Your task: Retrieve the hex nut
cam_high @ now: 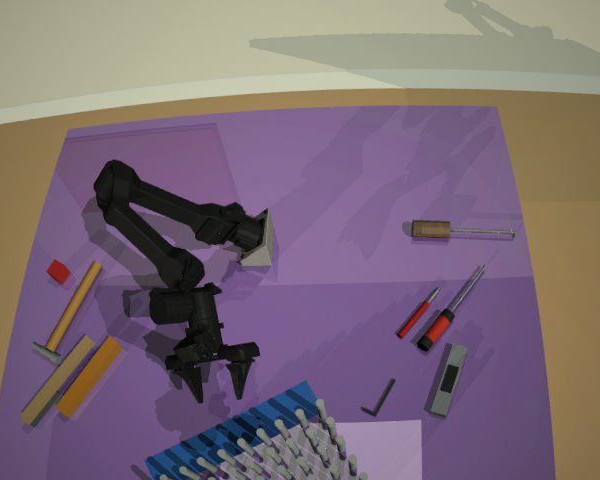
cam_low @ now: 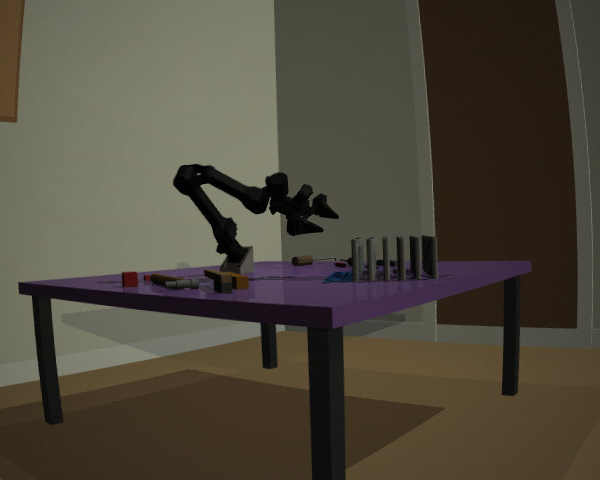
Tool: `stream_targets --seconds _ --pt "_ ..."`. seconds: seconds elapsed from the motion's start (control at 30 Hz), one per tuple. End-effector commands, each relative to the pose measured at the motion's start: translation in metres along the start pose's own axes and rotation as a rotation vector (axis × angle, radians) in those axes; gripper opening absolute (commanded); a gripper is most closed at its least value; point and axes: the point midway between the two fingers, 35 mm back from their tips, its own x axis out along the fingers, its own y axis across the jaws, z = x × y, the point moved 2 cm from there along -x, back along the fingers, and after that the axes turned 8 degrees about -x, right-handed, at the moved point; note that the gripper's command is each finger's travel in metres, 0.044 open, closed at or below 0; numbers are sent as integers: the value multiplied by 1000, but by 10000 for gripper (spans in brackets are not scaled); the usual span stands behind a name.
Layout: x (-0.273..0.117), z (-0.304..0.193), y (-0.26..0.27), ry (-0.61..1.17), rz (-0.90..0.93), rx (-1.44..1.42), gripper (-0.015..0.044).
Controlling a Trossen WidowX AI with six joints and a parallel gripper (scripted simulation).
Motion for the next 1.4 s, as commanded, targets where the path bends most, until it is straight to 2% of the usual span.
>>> stream_targets --seconds 0.0,0.83,1.07,1.37 --pt "0 -2 3 5 1 3 440" --pt "1 -2 6 7 9 0 440" --pt "0 7 114 88 305 -132 440" --pt "-36 -10 239 169 616 -398 440"
